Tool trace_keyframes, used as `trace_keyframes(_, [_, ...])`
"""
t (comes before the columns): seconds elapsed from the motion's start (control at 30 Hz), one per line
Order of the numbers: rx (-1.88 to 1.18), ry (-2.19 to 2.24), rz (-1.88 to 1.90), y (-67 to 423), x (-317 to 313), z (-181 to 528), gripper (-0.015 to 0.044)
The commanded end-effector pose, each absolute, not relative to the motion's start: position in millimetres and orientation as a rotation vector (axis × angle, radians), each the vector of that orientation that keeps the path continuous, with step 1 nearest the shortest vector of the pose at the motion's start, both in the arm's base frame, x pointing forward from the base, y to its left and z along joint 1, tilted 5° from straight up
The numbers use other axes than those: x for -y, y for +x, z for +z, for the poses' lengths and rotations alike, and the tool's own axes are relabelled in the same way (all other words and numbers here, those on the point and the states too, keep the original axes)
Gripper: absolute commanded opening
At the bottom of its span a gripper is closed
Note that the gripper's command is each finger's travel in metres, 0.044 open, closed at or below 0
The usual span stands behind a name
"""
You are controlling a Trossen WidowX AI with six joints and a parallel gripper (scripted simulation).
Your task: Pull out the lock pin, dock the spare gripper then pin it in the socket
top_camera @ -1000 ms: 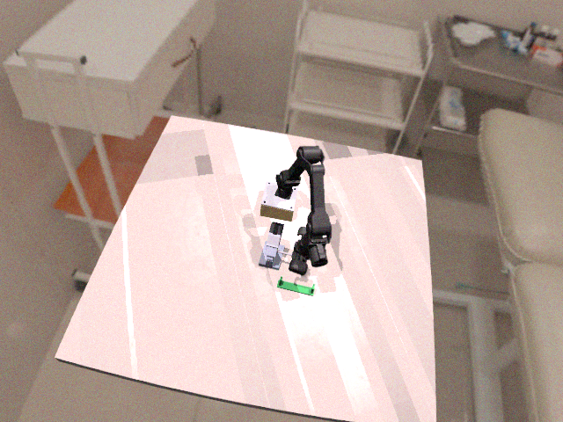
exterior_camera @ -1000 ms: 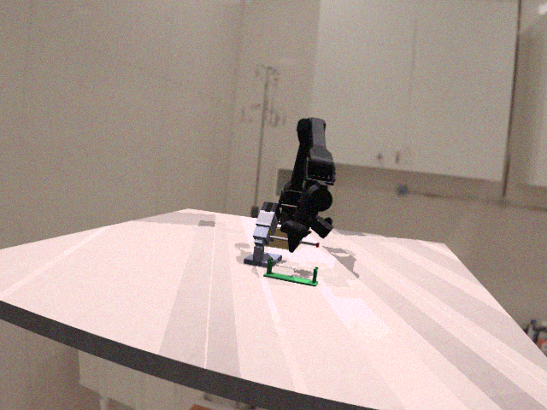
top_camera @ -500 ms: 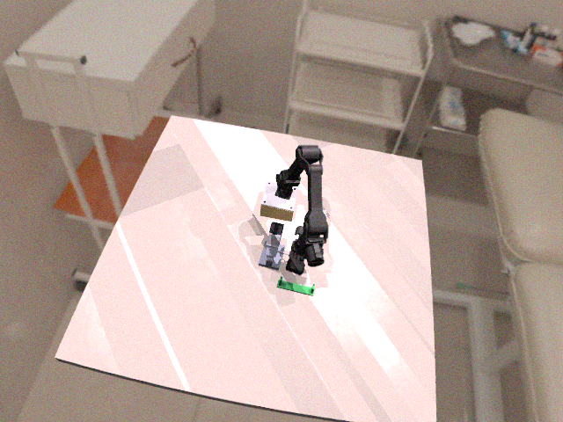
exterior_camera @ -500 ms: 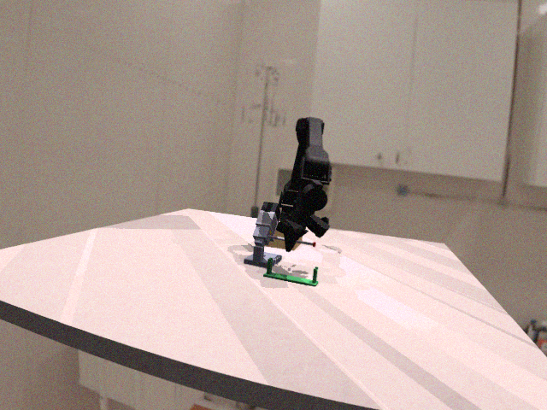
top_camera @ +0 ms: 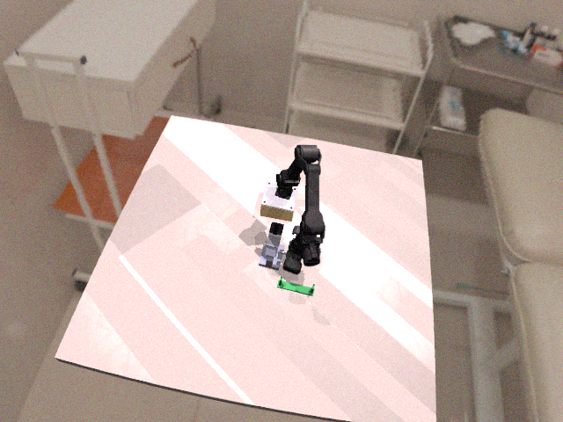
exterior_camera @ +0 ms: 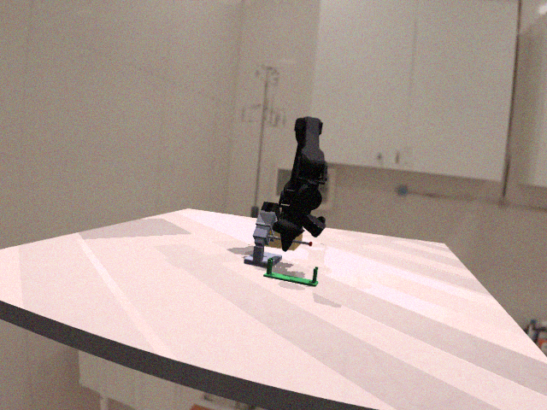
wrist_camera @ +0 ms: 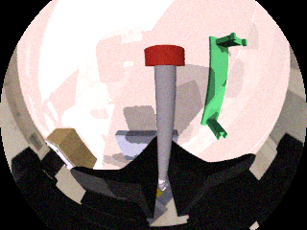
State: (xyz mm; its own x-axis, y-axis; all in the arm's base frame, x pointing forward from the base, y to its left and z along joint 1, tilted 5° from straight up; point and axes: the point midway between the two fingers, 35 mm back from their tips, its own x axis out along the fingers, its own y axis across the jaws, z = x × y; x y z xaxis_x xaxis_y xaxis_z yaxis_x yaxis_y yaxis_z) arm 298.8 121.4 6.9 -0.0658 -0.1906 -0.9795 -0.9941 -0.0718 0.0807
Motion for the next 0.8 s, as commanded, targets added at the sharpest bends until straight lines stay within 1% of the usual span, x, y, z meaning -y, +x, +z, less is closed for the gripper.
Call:
trace_keyframes(0.0, [-1.359, -1.371, 1.232, 299.9, -118.1, 7.9, 0.0000])
trace_keyframes(0.77, [-1.367, -1.366, 1.243, 301.5, -103.2, 6.9, 0.0000])
